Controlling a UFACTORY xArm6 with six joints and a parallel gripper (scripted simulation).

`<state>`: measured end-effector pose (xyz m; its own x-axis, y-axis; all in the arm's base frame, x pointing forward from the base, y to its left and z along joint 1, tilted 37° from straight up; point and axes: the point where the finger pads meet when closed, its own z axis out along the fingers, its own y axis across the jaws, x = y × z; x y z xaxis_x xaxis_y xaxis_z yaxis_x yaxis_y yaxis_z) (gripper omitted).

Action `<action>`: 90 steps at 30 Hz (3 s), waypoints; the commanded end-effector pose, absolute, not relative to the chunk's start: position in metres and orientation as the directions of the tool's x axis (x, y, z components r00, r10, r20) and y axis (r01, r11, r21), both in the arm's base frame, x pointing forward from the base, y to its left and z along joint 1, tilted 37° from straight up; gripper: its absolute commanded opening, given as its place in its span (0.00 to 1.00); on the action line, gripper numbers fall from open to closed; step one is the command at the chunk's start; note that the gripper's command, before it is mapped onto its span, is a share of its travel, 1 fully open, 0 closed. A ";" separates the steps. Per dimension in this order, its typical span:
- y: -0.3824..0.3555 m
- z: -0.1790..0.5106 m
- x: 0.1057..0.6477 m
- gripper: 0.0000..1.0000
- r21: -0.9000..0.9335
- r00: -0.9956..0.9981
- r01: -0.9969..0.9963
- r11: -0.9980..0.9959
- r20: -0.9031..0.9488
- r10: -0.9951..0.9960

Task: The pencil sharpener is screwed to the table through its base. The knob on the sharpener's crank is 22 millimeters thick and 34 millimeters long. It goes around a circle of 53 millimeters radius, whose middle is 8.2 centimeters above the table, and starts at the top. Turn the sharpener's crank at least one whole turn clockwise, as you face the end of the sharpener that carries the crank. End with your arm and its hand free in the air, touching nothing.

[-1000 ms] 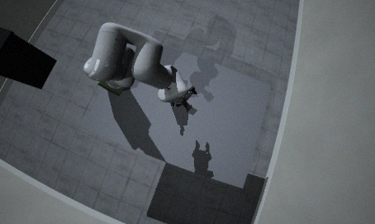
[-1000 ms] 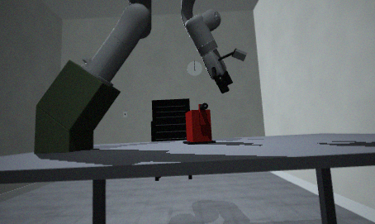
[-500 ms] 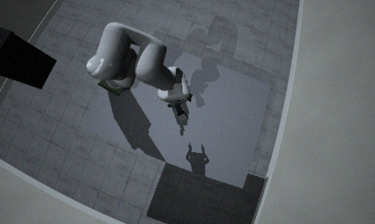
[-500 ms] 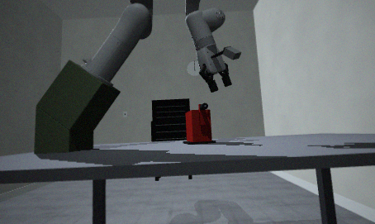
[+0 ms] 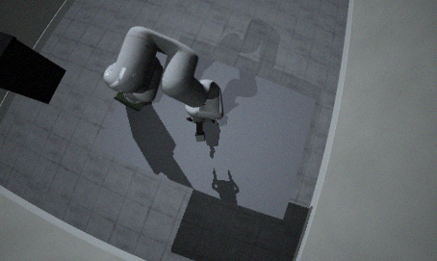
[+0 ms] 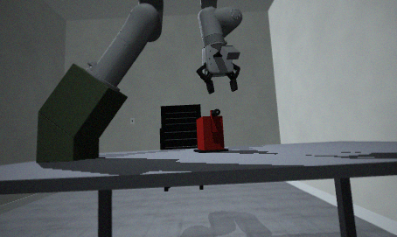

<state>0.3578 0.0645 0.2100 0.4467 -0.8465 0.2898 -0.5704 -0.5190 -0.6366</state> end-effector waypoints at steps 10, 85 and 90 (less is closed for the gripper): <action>0.053 0.202 0.334 1.00 -0.575 0.327 -0.734 -0.362 0.169 -0.930; 0.053 0.202 0.334 0.54 -0.575 0.327 -0.734 -0.362 0.169 -0.930; 0.053 0.202 0.334 0.54 -0.575 0.327 -0.734 -0.362 0.169 -0.930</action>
